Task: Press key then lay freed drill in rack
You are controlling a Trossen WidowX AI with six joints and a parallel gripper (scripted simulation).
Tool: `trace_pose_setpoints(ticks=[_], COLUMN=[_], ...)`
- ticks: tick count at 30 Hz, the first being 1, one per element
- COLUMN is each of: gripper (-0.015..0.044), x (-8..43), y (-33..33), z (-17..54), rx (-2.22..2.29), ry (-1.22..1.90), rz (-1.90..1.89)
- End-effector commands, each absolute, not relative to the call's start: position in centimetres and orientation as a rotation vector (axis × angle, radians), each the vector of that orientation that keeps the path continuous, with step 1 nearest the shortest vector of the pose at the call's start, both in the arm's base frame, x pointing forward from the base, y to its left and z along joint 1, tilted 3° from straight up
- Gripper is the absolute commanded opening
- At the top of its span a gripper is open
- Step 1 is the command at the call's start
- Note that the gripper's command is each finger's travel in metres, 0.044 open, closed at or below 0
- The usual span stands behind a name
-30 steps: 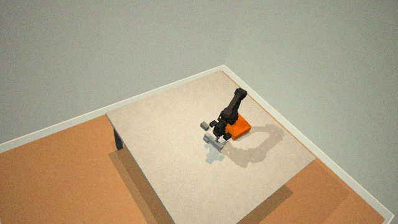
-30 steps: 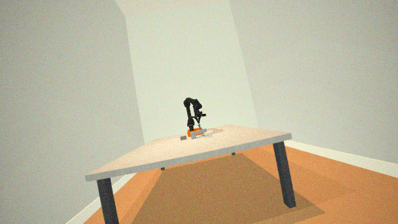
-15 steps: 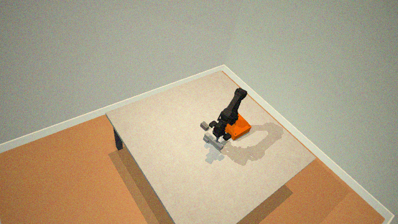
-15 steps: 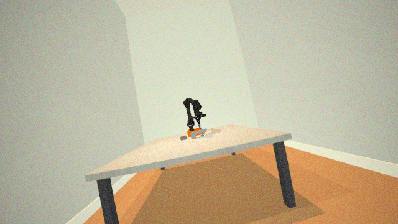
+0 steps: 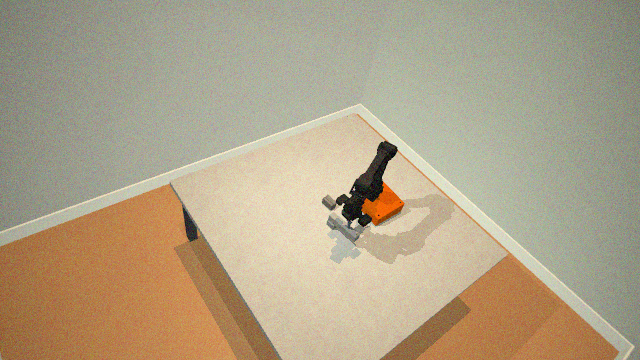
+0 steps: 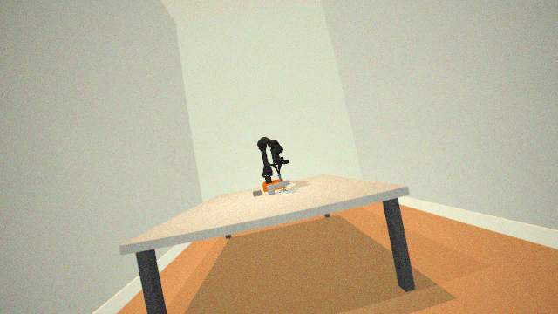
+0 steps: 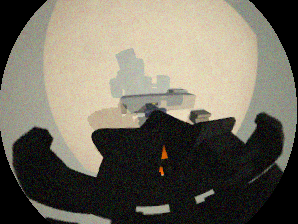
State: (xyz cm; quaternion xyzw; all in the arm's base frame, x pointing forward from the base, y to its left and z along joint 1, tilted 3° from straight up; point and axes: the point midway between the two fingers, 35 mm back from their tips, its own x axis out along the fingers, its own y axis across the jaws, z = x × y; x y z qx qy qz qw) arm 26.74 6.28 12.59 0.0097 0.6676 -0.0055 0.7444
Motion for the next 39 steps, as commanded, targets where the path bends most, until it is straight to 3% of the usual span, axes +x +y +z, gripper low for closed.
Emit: trace_pose_setpoints(ticks=[1, 39], gripper=[0.0, 0.0], x=[26.4, 26.1], y=[6.5, 6.7], z=[11.7, 10.1], rx=[0.024, 0.024], ry=[1.484, 1.484], rz=[-0.009, -0.009])
